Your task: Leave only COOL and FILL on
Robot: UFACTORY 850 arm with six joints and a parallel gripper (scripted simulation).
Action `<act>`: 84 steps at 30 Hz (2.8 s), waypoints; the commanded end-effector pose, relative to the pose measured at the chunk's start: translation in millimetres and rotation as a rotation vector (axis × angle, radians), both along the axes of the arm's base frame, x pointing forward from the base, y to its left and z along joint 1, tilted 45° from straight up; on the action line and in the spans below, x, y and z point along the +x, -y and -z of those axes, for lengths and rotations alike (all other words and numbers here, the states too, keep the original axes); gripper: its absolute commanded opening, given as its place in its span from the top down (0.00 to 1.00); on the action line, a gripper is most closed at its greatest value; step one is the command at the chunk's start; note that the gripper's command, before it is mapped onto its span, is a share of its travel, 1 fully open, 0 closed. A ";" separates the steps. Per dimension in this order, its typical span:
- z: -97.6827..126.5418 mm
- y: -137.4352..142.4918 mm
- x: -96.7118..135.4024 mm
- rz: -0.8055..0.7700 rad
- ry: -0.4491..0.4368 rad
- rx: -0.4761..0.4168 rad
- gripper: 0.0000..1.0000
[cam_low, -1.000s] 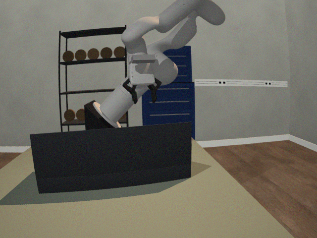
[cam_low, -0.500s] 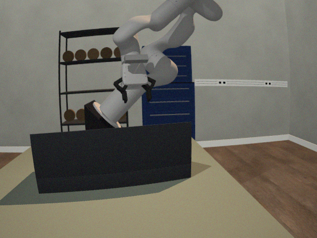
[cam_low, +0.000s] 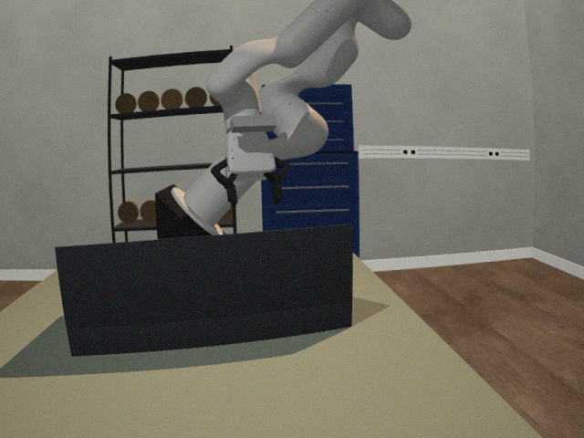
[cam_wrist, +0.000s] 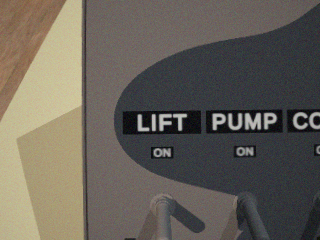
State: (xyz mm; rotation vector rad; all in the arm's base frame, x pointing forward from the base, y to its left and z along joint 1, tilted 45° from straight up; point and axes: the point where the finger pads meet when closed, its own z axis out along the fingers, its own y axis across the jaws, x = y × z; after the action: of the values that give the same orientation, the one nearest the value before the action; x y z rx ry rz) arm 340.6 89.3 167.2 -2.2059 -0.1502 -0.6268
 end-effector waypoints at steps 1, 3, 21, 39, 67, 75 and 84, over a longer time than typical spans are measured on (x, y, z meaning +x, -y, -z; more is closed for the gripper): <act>9.2 -12.7 8.4 0.002 0.004 0.001 0.00; 12.3 -16.9 10.6 0.002 0.004 0.001 0.00; 15.8 -21.8 13.1 0.002 0.004 0.001 0.00; 15.8 -21.8 13.1 0.002 0.004 0.001 0.00; 22.0 -15.8 15.9 0.002 0.004 0.001 0.00; 34.4 -3.9 21.5 0.002 0.004 0.001 0.00; 56.2 17.0 31.3 0.002 0.004 0.001 0.00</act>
State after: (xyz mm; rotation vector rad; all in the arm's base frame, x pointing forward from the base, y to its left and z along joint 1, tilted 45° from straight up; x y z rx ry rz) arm 367.9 79.3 117.8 -2.2056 -0.1486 -0.6301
